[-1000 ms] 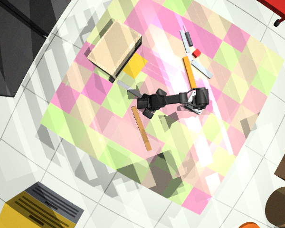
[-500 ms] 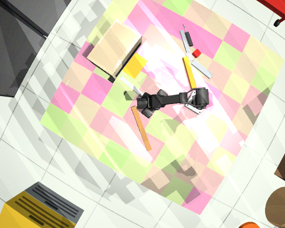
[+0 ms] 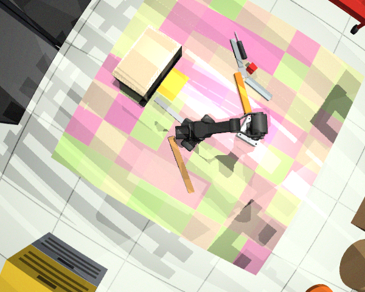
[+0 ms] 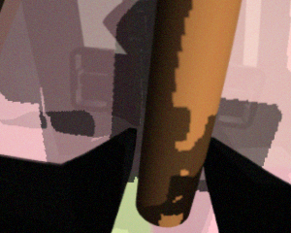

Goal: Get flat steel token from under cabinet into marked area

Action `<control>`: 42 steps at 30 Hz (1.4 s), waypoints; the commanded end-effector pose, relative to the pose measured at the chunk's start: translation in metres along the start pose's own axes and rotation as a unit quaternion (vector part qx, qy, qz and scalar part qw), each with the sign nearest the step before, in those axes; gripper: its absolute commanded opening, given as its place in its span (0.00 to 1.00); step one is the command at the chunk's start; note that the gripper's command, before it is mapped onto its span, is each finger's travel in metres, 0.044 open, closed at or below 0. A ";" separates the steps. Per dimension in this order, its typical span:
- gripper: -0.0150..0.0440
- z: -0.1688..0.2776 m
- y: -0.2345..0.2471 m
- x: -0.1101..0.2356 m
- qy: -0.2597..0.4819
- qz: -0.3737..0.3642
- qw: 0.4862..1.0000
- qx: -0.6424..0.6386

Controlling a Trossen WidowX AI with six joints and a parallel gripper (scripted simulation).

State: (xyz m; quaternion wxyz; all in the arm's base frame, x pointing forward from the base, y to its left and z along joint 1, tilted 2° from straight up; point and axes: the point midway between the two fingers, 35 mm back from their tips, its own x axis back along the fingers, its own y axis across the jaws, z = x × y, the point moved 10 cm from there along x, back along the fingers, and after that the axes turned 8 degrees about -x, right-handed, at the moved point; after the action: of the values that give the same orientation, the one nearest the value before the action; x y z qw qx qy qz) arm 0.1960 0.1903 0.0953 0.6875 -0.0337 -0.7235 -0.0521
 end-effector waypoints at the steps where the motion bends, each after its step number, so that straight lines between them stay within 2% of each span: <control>1: 0.59 0.000 0.000 0.000 0.000 0.000 1.000 0.000; 4: 0.71 0.000 0.000 0.000 -0.001 0.000 1.000 0.000; 19: 0.71 0.001 -0.001 -0.005 -0.001 0.000 1.000 0.001; 24: 0.49 0.001 0.000 -0.003 0.000 0.000 1.000 0.001; 32: 0.40 0.001 0.000 -0.003 0.000 0.000 1.000 0.001; 35: 0.26 0.001 0.000 -0.003 0.000 0.000 1.000 0.001; 42: 0.25 -0.003 0.000 -0.003 -0.001 0.000 1.000 -0.003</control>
State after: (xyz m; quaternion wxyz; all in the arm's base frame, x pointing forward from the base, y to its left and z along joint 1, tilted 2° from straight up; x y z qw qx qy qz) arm 0.1959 0.1903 0.0925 0.6872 -0.0332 -0.7238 -0.0525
